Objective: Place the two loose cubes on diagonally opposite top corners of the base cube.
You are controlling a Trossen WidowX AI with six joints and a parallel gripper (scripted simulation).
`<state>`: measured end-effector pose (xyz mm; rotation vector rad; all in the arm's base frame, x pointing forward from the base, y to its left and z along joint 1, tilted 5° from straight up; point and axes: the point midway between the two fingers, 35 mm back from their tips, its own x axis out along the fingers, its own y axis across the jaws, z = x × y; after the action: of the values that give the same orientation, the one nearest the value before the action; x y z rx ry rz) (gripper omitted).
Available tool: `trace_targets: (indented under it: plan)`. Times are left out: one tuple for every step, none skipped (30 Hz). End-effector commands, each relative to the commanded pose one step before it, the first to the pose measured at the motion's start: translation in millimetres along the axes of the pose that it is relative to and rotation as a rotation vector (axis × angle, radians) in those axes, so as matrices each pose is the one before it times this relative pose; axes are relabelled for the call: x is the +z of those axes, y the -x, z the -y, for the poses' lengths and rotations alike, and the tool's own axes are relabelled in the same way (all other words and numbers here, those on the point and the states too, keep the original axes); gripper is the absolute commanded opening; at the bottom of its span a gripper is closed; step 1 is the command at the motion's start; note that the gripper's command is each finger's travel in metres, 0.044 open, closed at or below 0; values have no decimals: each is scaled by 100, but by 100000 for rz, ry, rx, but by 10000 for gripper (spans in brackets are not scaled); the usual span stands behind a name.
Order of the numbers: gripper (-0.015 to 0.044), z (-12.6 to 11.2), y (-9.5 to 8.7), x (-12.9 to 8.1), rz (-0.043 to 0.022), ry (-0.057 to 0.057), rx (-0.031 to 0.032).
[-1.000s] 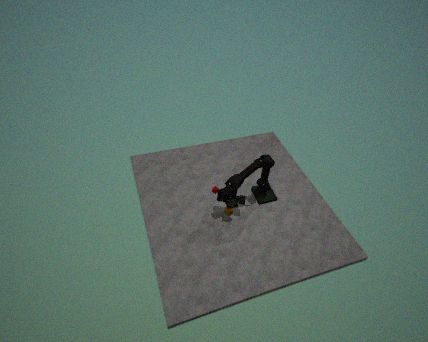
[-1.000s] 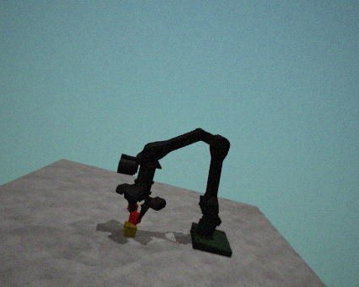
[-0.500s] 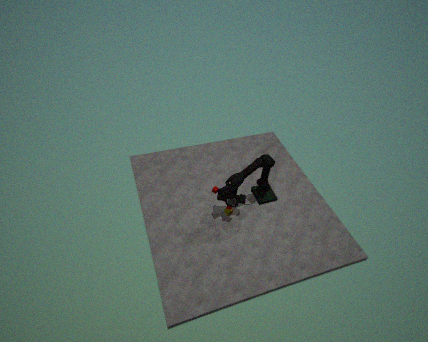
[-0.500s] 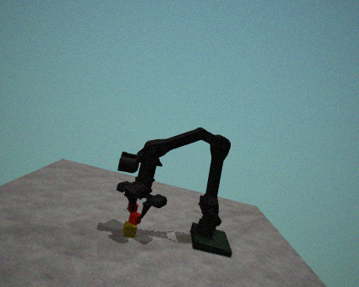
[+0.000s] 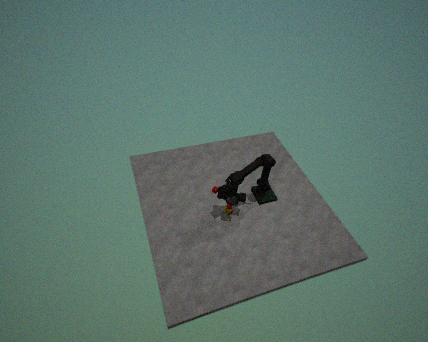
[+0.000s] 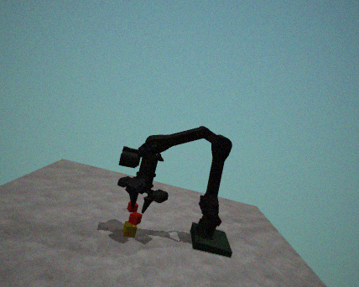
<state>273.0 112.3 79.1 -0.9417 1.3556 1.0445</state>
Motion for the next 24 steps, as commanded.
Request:
trace_targets:
  plan:
    - [231,91,27,-61,1,-1265,-14]
    - [258,275,81,-184,4,-3796,-40]
    - [265,467,134,-297,8,-6327,-66]
    - [265,579,160,-337,12,-7625,-74]
    - [265,599,158,-308,14,-7625,-71]
    - [265,617,157,-279,17,-7625,-67]
    - [265,634,155,-248,19,-7625,-64]
    - [265,650,154,-216,21,-7626,-61]
    - [265,663,152,-184,22,-7626,-57]
    - [265,675,151,-150,23,-7626,-54]
    - [265,686,149,-116,24,-7626,-50]
    - [265,694,148,-81,25,-7626,-47]
    - [265,701,146,-45,25,-7626,-44]
    - [265,706,145,-9,25,-7626,-41]
    - [265,709,143,28,25,-7626,-38]
    - [265,710,142,65,24,-7626,-35]
    - [265,709,140,102,23,-7626,-32]
    - [265,706,138,139,22,-7626,-30]
    - [265,702,137,176,21,-7626,-28]
    - [265,695,135,213,20,-7626,-26]
    - [265,686,133,250,19,-7626,-24]
    - [265,675,132,287,17,-7626,-23]
    - [265,662,130,323,15,-7626,-21]
    - [265,648,128,358,14,-7625,-20]
